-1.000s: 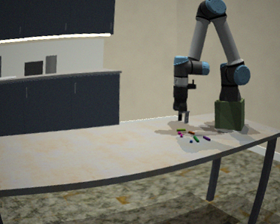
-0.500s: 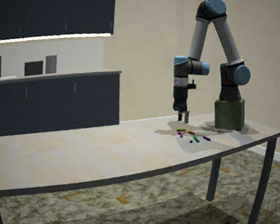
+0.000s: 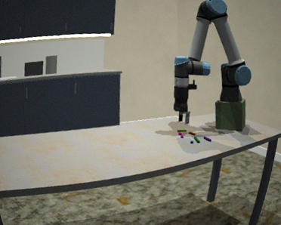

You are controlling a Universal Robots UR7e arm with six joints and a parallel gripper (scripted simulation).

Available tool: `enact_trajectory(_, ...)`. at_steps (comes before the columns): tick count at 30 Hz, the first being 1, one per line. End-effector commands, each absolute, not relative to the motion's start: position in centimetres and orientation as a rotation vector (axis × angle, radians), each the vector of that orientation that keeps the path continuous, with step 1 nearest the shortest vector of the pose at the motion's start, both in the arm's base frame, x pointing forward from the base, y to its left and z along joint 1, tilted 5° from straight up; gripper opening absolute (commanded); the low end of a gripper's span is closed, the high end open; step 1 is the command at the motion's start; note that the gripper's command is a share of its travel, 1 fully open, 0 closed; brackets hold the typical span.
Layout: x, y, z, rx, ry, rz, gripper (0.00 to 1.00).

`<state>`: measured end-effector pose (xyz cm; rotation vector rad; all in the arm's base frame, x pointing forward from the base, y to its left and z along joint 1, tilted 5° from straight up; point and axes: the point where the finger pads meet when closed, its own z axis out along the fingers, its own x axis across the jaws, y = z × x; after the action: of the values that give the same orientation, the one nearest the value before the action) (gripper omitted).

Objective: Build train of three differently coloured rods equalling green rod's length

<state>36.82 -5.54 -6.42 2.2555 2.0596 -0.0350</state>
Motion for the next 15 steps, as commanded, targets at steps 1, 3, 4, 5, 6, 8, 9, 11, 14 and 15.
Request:
enact_trajectory(1,36.85,-5.55,-6.39,2.255,2.059,-0.034,1.00)
enact_trajectory(3,36.85,-5.53,-6.39,2.257,2.056,-0.034,1.00)
enact_trajectory(4,36.85,-5.51,-6.39,2.259,2.054,-0.034,1.00)
enact_trajectory(5,36.85,-5.49,-6.39,2.262,2.051,-0.034,1.00)
enact_trajectory(6,36.85,-5.45,-6.40,2.266,2.046,-0.033,1.00)
enact_trajectory(8,36.85,-5.35,-6.41,2.277,2.033,-0.033,1.00)
enact_trajectory(9,36.85,-5.29,-6.41,2.285,2.025,-0.032,1.00)
enact_trajectory(11,36.85,-5.12,-6.43,2.305,2.002,-0.031,1.00)
enact_trajectory(14,36.85,-4.76,-6.47,2.345,1.954,-0.028,1.00)
enact_trajectory(15,36.86,-4.62,-6.48,2.361,1.934,-0.027,1.00)
